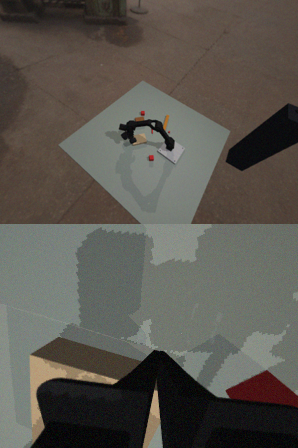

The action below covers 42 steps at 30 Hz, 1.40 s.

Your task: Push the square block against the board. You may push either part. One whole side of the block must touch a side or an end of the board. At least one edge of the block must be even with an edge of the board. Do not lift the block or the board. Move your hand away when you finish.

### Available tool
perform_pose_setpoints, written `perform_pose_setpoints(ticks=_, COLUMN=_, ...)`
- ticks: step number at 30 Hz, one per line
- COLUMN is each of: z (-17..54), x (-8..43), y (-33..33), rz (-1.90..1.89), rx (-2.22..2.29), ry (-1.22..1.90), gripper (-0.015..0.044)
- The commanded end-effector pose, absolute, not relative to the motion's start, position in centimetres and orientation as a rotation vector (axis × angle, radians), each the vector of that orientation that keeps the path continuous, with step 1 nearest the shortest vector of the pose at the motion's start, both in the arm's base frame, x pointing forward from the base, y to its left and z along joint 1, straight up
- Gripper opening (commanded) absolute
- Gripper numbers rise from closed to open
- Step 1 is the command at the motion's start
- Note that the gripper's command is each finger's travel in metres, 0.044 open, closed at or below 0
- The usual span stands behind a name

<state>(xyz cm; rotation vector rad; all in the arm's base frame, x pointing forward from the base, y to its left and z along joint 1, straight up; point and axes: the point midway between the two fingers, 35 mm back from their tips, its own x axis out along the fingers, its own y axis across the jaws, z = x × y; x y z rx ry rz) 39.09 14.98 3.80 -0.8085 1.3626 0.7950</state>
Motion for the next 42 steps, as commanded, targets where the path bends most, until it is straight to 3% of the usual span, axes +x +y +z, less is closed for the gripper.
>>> perform_pose_setpoints(ticks=1, z=3.5, x=38.4, y=14.1, rz=0.795, rx=-0.813, ry=1.377, gripper=0.0)
perform_pose_setpoints(ticks=38, z=3.6, x=41.3, y=18.8, rz=0.797, rx=-0.811, ry=1.373, gripper=0.0)
perform_pose_setpoints(ticks=42, z=7.0, x=41.0, y=18.4, rz=0.799, rx=-0.811, ry=1.373, gripper=0.0)
